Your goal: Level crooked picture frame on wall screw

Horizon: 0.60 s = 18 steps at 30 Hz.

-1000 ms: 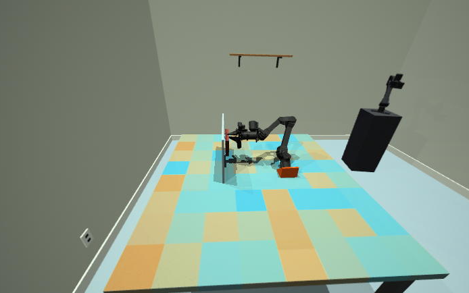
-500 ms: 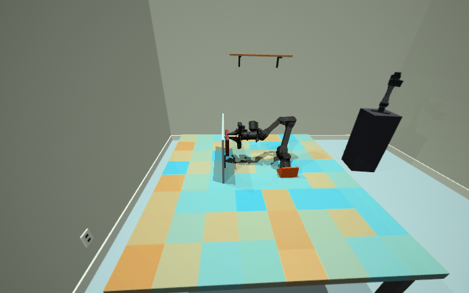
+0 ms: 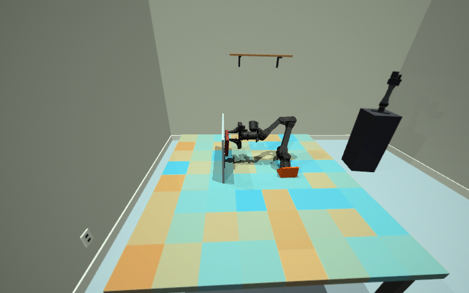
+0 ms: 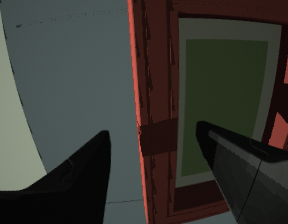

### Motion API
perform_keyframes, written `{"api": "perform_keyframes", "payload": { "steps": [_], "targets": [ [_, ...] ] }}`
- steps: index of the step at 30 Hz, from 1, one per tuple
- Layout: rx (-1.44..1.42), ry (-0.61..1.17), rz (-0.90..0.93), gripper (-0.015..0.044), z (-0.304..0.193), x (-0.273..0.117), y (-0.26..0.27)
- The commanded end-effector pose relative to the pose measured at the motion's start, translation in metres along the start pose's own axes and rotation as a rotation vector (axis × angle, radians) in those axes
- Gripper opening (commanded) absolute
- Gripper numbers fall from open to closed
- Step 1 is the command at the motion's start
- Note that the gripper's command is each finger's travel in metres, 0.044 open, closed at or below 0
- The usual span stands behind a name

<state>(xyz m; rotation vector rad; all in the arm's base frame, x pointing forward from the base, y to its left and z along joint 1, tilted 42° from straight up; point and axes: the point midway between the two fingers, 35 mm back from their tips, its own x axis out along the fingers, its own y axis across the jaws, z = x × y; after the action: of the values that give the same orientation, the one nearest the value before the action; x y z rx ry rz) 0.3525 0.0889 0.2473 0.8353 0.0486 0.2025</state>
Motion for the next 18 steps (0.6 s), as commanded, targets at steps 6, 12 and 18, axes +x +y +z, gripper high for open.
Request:
{"api": "perform_keyframes", "payload": {
  "steps": [6, 12, 18],
  "targets": [
    [-0.067, 0.003, 0.001, 0.0260, 0.005, -0.052, 0.005],
    [-0.127, 0.005, 0.003, 0.0260, 0.000, -0.095, -0.002],
    [-0.147, 0.002, 0.012, 0.0260, -0.001, -0.096, 0.008]
  ]
}}
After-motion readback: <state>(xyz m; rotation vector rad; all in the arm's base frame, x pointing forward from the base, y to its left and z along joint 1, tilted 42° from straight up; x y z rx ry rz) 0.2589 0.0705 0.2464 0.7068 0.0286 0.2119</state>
